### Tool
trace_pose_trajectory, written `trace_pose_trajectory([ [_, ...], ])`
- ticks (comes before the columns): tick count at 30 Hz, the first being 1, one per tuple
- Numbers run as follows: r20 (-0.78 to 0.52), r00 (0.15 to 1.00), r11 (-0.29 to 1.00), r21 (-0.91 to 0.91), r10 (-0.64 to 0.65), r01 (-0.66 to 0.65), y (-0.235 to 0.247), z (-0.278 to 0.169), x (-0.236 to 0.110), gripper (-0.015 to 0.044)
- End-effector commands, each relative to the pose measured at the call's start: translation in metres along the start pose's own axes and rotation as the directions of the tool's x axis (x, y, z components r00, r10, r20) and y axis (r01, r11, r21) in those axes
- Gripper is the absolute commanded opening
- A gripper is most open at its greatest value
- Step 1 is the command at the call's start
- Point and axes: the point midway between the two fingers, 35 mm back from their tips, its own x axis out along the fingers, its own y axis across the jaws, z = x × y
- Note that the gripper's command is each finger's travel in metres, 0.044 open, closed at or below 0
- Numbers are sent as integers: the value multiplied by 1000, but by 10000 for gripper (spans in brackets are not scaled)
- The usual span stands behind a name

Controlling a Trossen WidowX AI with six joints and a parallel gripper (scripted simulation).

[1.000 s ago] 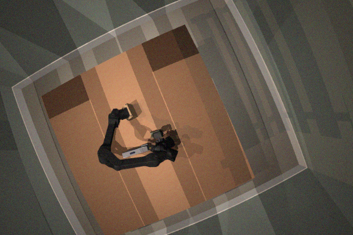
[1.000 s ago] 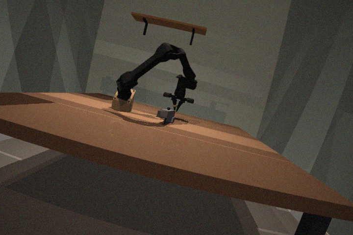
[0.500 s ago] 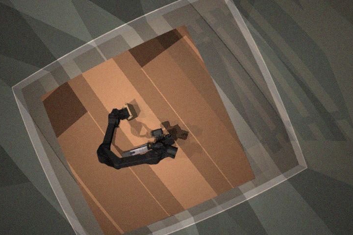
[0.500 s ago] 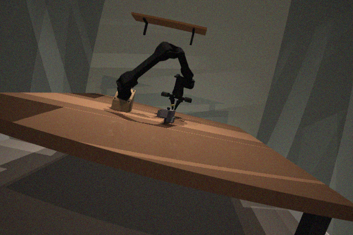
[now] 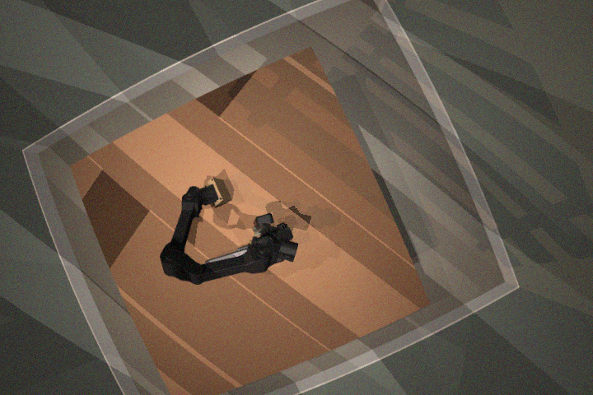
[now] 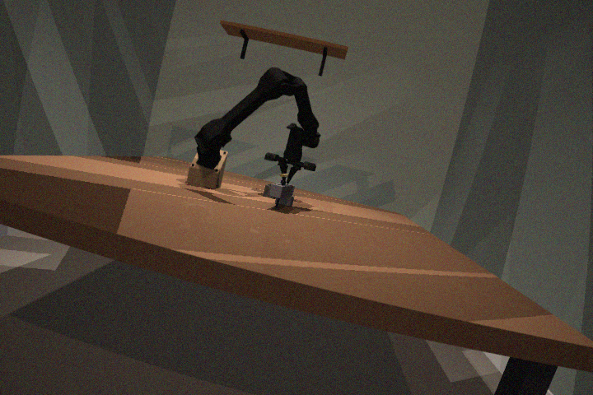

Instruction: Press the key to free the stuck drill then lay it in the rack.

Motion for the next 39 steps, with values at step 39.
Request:
trace_pose_trajectory([
  [39, 2, 1000, 1000, -1, -1, 1, 35, 10, 31, 0],
])
